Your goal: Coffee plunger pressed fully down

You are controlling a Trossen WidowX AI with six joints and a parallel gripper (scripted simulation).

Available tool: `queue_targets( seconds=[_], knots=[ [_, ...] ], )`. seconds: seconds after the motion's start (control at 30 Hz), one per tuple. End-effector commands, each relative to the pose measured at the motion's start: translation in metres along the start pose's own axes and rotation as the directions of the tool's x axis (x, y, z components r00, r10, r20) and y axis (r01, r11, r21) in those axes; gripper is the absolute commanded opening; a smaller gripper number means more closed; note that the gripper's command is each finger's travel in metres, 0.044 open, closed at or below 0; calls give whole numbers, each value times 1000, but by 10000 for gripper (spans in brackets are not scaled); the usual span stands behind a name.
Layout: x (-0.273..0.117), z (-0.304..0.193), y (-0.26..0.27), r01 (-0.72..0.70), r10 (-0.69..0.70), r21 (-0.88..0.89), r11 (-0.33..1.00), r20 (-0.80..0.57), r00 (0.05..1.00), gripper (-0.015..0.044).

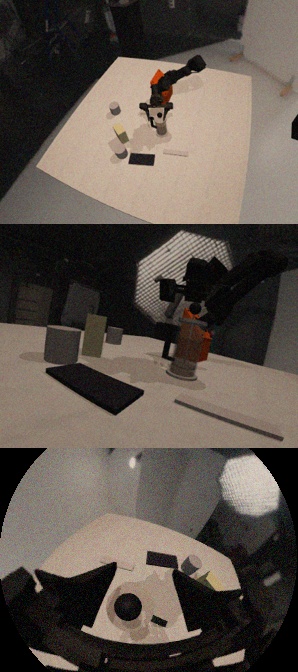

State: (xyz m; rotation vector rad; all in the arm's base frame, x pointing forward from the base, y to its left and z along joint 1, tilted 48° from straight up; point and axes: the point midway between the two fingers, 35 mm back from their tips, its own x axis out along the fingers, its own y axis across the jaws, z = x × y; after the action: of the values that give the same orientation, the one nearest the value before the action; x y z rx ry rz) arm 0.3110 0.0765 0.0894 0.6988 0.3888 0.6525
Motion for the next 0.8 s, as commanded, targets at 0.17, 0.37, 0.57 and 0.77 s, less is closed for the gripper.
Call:
queue_targets(
  seconds=[0.17,0.37,0.57,0.77],
  knots=[
    [-7,19,-4,25,-23,-44,999,53,998,440],
    [-32,34,-3,33,-32,-27,999,11,999,440],
    [-69,47,12,17,-17,12,1000,-16,1000,440],
    [-73,48,15,14,-14,17,1000,-17,1000,440]
  ],
)
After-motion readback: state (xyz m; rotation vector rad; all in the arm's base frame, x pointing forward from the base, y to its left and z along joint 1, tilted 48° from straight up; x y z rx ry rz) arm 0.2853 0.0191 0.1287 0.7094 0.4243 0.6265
